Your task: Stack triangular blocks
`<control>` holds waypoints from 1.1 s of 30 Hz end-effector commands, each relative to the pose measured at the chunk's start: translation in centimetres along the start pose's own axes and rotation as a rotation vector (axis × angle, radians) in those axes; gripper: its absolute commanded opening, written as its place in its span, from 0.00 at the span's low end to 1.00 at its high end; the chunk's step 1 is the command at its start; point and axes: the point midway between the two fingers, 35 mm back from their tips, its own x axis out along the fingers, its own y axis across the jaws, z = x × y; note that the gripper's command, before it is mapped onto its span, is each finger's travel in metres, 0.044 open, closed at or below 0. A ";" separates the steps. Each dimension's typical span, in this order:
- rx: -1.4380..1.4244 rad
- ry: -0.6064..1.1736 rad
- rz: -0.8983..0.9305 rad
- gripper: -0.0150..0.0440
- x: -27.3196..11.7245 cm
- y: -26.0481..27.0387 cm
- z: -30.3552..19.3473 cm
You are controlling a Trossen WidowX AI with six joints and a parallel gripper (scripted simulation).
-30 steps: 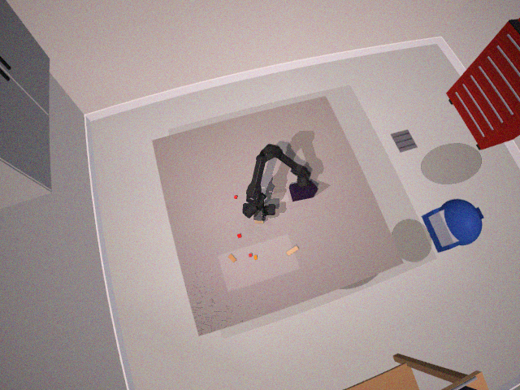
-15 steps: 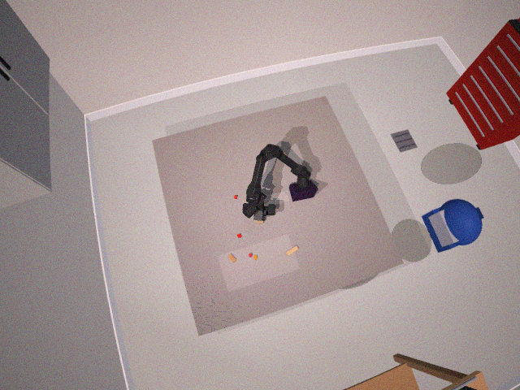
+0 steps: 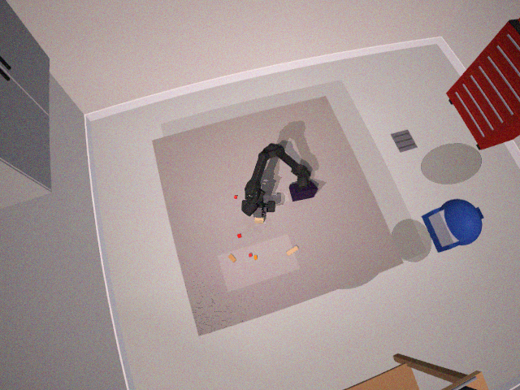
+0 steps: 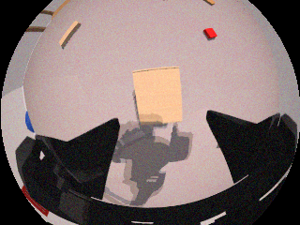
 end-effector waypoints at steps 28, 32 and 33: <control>0.002 -0.020 -0.019 1.00 -5.4 0.1 0.0; 0.002 -0.020 -0.019 1.00 -5.4 0.1 0.0; 0.002 -0.020 -0.019 1.00 -5.4 0.1 0.0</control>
